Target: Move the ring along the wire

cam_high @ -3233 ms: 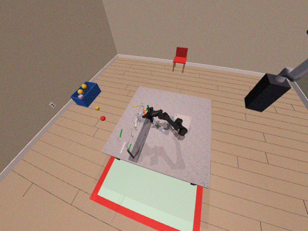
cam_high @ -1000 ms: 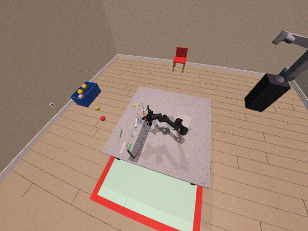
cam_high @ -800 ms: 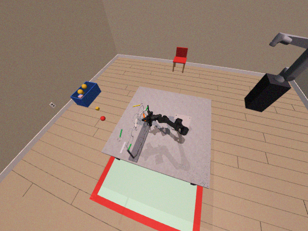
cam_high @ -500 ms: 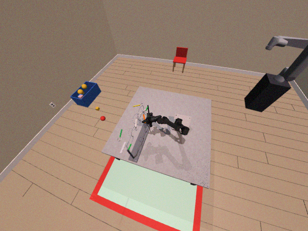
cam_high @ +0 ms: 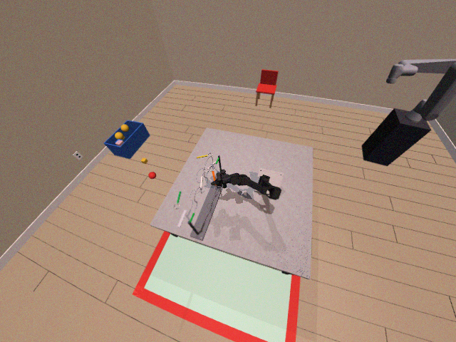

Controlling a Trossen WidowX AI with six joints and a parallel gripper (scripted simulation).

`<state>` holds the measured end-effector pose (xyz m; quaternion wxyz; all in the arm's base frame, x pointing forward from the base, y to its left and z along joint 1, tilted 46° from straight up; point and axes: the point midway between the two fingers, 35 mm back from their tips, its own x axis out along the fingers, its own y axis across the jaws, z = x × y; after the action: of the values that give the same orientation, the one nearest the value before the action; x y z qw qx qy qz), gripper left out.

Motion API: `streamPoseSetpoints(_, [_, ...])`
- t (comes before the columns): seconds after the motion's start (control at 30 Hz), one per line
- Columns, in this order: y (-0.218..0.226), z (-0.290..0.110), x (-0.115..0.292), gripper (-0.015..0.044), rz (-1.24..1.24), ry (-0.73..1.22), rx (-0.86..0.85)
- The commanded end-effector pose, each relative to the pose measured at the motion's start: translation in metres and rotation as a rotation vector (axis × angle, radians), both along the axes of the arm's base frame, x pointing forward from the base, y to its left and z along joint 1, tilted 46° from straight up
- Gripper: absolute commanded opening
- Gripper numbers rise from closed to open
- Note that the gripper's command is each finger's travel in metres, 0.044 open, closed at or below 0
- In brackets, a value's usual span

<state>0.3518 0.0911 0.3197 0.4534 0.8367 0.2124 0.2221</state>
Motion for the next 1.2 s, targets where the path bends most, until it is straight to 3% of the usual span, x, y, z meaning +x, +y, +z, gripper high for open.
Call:
streamPoseSetpoints(0.0, [0.008, -0.014, -0.001, -0.015, -0.005, 0.0, -0.088])
streamPoseSetpoints(0.47, [0.03, -0.055, 0.005, -0.015, -0.082, -0.007, -0.399])
streamPoseSetpoints(1.17, [0.034, -0.081, 0.005, -0.015, -0.088, -0.033, -0.567])
